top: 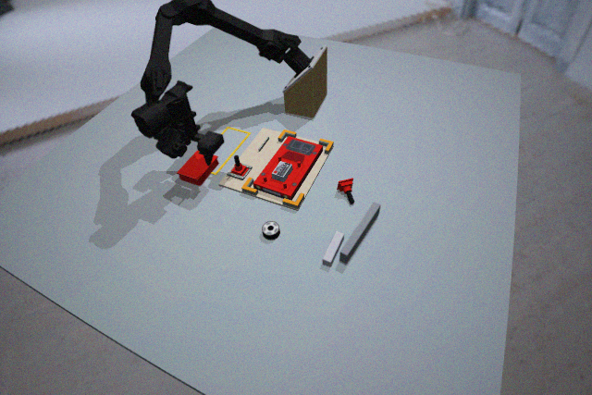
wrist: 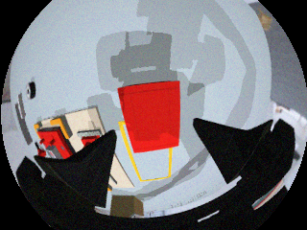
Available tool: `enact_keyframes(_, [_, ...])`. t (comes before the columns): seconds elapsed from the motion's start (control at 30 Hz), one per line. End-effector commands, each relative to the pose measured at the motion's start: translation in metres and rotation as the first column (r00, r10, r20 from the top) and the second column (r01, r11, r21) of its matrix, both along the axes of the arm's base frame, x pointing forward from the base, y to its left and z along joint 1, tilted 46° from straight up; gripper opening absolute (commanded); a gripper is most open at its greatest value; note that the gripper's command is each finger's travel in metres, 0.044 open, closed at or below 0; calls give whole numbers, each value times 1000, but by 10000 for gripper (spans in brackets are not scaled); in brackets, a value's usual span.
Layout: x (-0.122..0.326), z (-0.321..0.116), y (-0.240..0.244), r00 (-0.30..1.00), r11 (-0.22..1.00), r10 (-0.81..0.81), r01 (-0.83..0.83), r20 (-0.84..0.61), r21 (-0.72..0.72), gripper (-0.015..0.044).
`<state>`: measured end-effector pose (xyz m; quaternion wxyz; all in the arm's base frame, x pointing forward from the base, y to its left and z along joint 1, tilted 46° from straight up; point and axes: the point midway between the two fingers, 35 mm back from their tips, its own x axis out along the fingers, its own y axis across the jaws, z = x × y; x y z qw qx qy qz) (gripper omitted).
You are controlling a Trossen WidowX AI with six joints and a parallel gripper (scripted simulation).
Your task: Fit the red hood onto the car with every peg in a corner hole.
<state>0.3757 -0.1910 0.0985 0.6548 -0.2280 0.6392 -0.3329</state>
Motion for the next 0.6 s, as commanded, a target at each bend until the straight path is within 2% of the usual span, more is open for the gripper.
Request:
enact_keyframes(0.0, [-1,-4,-3,1000,1000,1,-1,-5,4,440])
enact_keyframes(0.57, [-3,-11,-10,1000,1000,1,-1,-5,3,440])
